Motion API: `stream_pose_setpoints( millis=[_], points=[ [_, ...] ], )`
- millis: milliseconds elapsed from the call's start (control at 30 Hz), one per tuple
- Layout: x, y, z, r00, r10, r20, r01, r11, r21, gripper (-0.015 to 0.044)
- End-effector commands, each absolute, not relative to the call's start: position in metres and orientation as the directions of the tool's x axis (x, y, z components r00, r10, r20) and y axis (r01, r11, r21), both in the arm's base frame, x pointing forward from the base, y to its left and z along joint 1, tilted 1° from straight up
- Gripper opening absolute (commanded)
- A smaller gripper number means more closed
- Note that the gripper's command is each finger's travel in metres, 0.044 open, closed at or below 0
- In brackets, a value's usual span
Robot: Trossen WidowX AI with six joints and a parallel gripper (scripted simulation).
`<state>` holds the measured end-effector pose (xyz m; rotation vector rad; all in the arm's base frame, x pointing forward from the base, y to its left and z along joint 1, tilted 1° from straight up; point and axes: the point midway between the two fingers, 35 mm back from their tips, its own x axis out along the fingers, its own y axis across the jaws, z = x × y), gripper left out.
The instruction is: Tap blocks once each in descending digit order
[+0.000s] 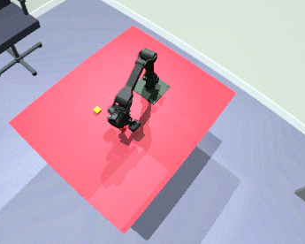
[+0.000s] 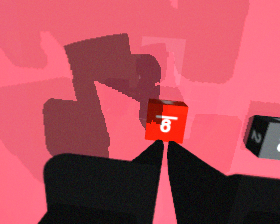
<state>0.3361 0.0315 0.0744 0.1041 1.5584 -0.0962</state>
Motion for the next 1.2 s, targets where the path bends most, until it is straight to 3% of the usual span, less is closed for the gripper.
stream_pose_setpoints(
  millis=[0,200,400,600,767,1000,1167],
  points=[
    [0.339,0.032,0.088,0.017,0.006,-1.000,0.130,0.991,0.008,0.0020],
    [0.337,0.031,0.158,0.015,0.005,-1.000,0.129,0.992,0.007,0.0020],
    [0.336,0.029,0.160,0.015,0.005,-1.000,0.129,0.992,0.007,0.0020],
    [0.319,-0.051,0.160,0.014,-0.003,-1.000,0.129,0.992,-0.001,0.0020],
    [0.315,-0.060,0.159,0.014,-0.003,-1.000,0.129,0.992,-0.002,0.0020],
    [0.317,-0.060,0.087,0.014,-0.003,-1.000,0.129,0.992,-0.002,0.0020],
    [0.316,-0.060,0.079,0.014,-0.003,-1.000,0.129,0.992,-0.002,0.0020]
  ],
)
